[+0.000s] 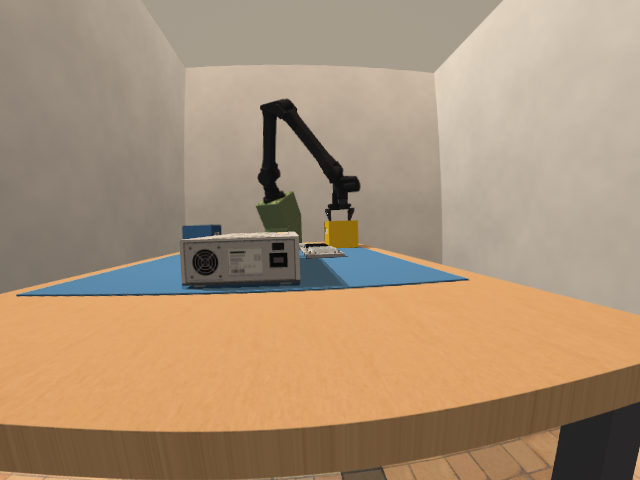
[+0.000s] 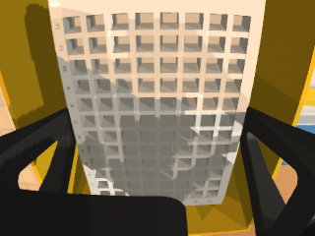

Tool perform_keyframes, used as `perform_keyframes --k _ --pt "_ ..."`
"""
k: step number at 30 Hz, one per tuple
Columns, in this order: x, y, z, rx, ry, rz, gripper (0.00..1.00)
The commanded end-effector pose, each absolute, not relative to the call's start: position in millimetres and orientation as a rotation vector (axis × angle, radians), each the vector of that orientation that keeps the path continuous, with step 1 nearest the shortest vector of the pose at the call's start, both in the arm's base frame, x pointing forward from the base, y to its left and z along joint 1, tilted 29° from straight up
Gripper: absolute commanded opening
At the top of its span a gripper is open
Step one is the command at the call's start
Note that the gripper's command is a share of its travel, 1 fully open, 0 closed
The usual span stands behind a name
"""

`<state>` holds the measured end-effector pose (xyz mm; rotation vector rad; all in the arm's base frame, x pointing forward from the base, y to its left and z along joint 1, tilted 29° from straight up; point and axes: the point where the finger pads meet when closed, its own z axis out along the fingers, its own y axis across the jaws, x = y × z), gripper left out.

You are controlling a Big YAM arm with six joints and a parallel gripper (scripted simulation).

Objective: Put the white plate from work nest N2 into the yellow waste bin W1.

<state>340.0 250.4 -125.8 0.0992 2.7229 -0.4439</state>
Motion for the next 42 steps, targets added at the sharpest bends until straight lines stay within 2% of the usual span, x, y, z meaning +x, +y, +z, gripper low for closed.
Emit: perform_keyframes --k 1,8,9,42 --pt "346 259 -121 0.095 2.712 -0.421 0.0" --pt "346 259 -121 0.095 2.712 -0.421 0.0" --pt "346 259 -121 0.095 2.712 -0.421 1.0" --pt "345 269 -110 0.098 2.704 -0.407 1.0"
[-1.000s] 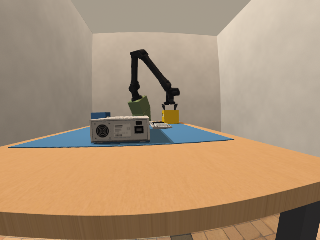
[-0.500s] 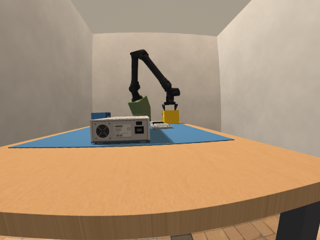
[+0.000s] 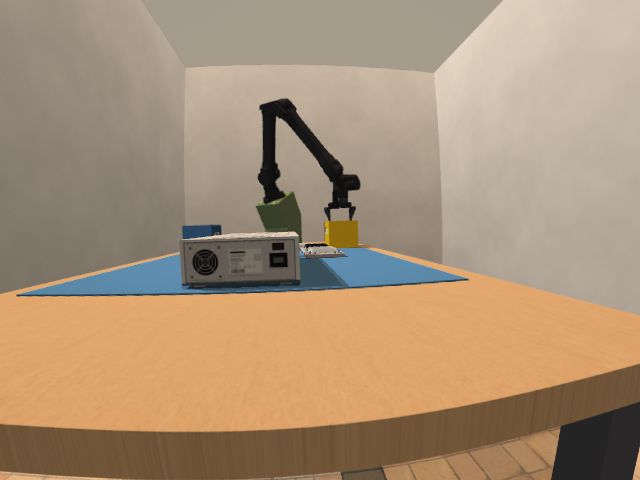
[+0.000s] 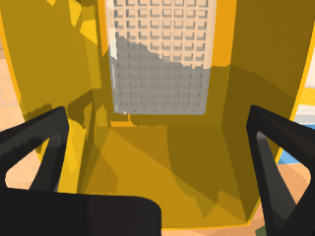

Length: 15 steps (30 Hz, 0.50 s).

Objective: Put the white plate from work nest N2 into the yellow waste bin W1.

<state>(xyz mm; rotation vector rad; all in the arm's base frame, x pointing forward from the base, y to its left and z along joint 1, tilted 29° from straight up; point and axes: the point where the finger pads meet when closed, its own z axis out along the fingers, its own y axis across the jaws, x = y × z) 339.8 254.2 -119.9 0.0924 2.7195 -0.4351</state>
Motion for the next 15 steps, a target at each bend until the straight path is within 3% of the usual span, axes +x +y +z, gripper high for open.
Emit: perform_keyframes --k 1,15 --pt "345 272 -105 0.097 2.7 -0.396 1.0" --pt "344 263 -102 0.129 2.715 -0.435 1.0"
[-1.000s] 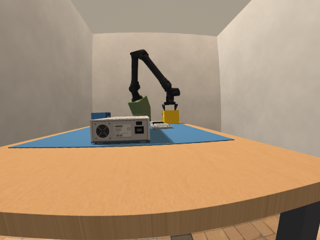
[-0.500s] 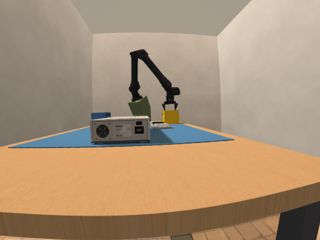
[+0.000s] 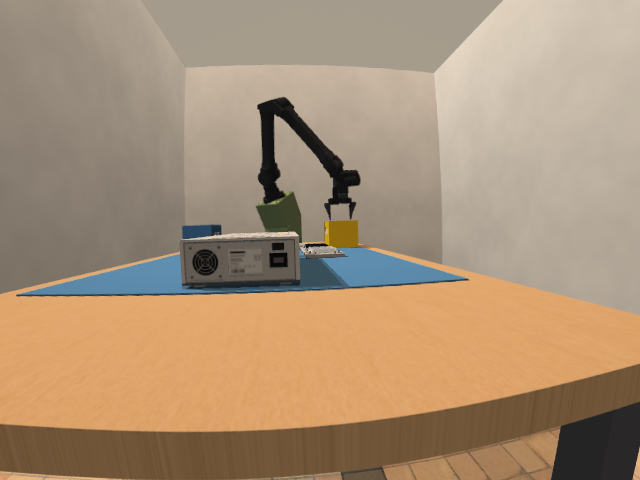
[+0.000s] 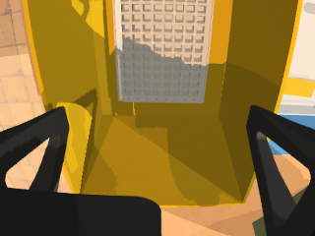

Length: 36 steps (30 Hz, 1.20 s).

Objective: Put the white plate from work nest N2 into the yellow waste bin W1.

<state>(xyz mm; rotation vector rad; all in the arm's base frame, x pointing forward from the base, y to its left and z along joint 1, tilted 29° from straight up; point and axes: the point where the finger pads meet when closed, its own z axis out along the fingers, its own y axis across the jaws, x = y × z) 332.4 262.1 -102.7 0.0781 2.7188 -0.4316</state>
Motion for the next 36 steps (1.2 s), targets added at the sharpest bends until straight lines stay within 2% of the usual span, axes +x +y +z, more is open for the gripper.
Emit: perform_keyframes --k 1,12,36 --pt "343 266 -99 0.125 2.711 -0.426 1.0" --pt "333 281 -79 0.099 2.704 -0.402 1.0" --pt "338 206 -35 0.099 2.72 -0.441 1.0"
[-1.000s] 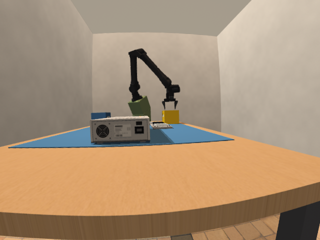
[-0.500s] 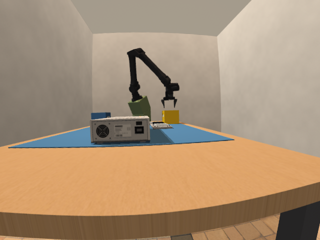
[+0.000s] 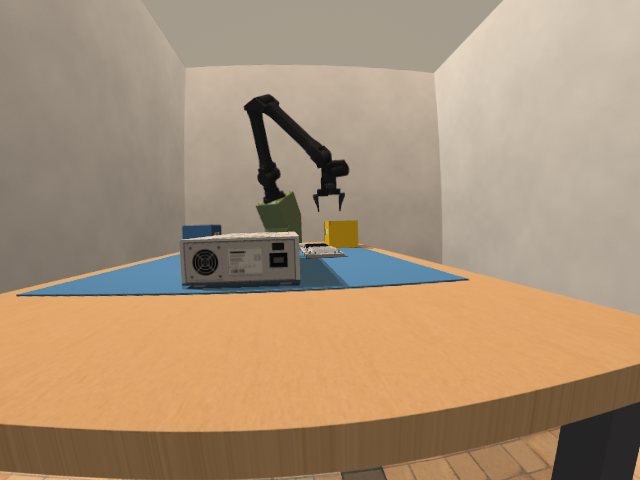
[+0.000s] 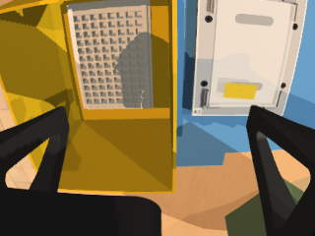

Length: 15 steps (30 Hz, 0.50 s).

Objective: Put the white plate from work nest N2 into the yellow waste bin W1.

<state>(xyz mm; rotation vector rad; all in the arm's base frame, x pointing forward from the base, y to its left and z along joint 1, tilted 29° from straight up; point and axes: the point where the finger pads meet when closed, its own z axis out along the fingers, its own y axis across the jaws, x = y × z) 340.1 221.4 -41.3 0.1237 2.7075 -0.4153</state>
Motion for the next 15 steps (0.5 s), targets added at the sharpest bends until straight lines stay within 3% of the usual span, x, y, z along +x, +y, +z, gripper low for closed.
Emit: perform_keyframes --k 1,15 --pt "339 203 -33 0.099 2.72 -0.441 1.0" --pt "343 168 -2 0.098 2.722 -0.44 1.0"
